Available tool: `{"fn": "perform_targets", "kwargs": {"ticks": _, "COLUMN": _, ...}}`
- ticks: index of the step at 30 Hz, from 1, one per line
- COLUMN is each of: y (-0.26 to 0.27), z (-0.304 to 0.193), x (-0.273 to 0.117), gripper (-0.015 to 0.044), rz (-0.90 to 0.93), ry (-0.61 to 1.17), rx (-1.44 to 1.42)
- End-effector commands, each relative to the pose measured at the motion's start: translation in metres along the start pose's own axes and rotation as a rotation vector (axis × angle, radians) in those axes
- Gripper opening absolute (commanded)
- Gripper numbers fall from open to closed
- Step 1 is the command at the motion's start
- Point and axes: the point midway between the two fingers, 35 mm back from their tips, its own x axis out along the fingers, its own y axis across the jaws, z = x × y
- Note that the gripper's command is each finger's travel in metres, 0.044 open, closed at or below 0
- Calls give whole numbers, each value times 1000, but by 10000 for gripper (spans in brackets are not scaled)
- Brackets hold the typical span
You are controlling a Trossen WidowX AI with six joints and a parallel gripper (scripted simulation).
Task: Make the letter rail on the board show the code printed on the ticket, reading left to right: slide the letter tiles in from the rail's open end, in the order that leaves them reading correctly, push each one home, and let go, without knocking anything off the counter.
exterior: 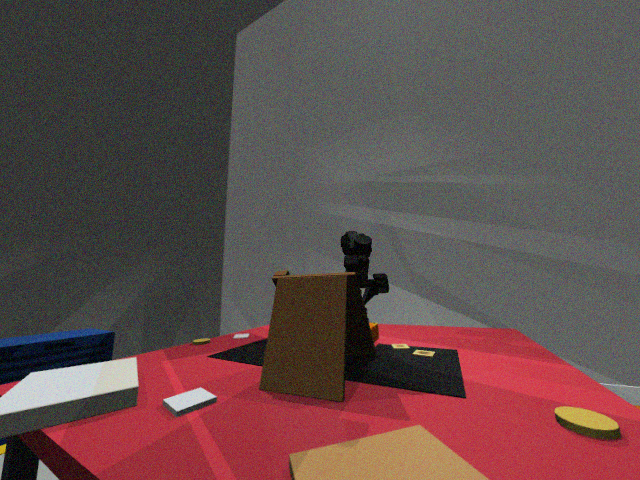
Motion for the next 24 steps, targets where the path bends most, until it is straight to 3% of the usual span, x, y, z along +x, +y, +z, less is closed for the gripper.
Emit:
{"fn": "perform_targets", "kwargs": {"ticks": 1, "y": -2, "z": -2, "x": 1, "gripper": 0, "rz": 2, "ry": 3, "rx": -7}}
{"fn": "perform_targets", "kwargs": {"ticks": 24, "y": -17, "z": -2, "x": 1, "gripper": 0, "rz": 1, "ry": 3, "rx": -8}}
